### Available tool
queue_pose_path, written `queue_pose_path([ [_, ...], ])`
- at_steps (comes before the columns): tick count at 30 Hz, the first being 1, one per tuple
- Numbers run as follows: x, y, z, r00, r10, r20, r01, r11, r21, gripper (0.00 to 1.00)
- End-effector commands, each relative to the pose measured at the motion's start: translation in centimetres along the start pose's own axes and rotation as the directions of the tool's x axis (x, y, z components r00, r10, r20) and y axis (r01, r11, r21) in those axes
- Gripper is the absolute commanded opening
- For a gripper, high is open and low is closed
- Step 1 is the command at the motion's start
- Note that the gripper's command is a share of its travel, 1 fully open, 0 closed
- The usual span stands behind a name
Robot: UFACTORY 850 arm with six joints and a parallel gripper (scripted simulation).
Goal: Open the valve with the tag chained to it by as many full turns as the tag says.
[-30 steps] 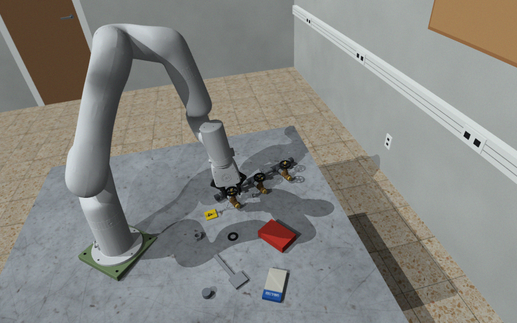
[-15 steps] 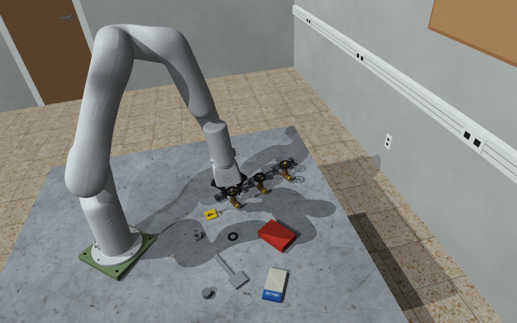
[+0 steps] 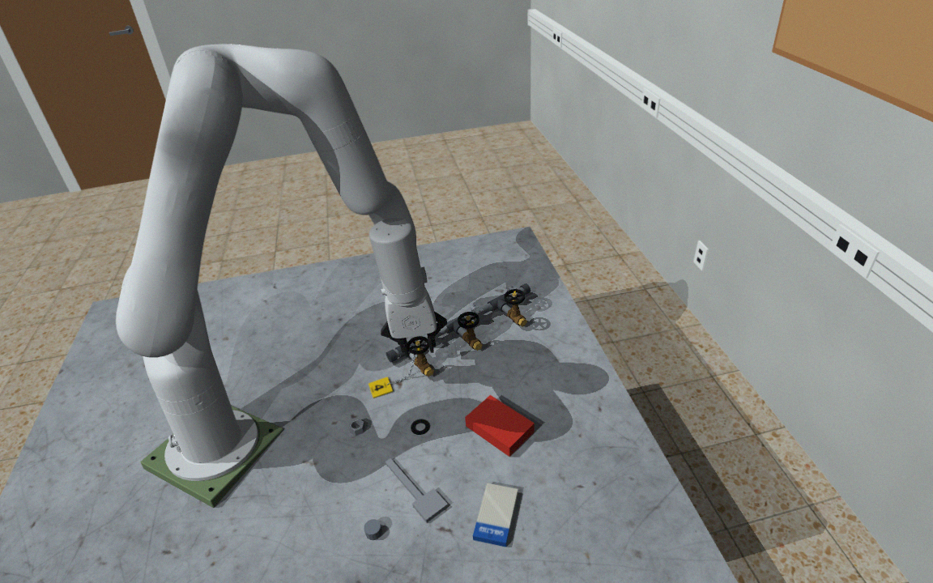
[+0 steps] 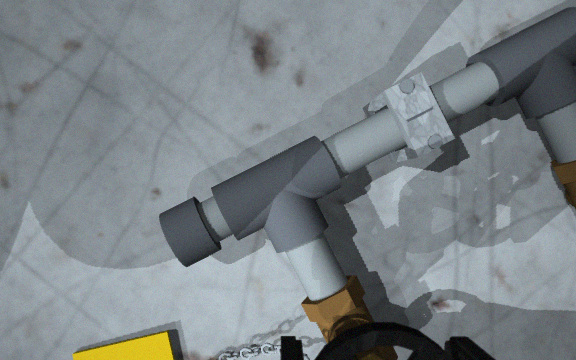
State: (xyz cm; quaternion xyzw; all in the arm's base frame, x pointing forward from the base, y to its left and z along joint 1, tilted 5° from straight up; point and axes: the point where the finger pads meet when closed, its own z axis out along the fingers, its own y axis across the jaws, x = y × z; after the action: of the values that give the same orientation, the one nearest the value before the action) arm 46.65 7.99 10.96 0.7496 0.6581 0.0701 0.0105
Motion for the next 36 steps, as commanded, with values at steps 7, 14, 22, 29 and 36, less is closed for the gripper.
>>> queue_pose_path([
  [7, -0.02, 0.08, -0.05, 1.0, -0.001, -0.014, 0.001, 1.0, -0.001, 0.0],
  [14, -0.02, 0.08, -0.05, 1.0, -0.001, -0.014, 0.001, 1.0, -0.001, 1.0],
  [22, -0.02, 0.08, -0.05, 1.0, -0.001, -0.014, 0.001, 1.0, -0.001, 1.0],
  [29, -0.02, 0.08, -0.05, 1.0, -0.001, -0.014, 0.001, 1.0, -0.001, 1.0],
  [36, -0.02, 0.08, -0.05, 1.0, 0.002, -0.014, -0.002, 1.0, -0.001, 1.0],
])
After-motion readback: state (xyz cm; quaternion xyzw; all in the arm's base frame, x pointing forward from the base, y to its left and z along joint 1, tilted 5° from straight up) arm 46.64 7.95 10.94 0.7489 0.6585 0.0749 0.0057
